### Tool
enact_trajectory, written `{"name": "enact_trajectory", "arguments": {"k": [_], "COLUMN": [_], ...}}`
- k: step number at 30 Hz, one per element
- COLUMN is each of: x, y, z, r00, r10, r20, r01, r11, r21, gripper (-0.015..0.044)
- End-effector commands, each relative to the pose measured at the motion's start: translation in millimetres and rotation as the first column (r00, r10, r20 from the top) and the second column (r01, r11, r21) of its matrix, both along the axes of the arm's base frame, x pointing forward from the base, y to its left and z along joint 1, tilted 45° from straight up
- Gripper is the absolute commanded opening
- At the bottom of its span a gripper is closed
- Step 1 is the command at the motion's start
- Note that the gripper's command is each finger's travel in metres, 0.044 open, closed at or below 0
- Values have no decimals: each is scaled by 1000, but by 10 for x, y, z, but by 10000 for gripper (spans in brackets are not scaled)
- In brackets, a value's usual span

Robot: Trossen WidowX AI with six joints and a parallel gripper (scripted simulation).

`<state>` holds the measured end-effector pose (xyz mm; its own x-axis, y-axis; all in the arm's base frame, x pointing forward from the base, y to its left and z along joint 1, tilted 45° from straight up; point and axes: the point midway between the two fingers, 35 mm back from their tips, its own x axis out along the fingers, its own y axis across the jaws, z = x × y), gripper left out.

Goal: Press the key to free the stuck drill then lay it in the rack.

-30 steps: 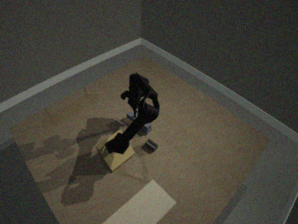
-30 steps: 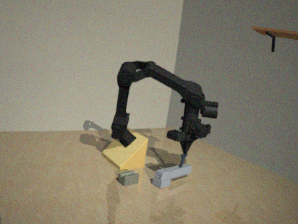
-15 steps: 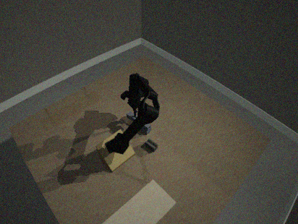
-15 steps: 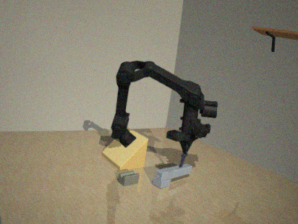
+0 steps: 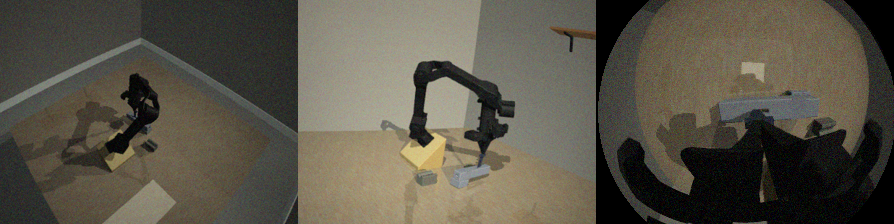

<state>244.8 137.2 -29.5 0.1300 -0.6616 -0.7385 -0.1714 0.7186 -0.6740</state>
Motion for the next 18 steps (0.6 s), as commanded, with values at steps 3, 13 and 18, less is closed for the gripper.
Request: {"name": "enact_trajectory", "arguments": {"k": [3, 13, 18], "x": [-51, -51, -50], "y": [-170, -193, -205], "z": [-136, -156, -165], "r00": [999, 999, 999], "r10": [-24, -24, -24], "r20": [-40, -40, -40], "r01": [23, 23, 23], "r11": [999, 999, 999], "r21": [-37, -37, -37], "gripper": [0, 0, 0]}}
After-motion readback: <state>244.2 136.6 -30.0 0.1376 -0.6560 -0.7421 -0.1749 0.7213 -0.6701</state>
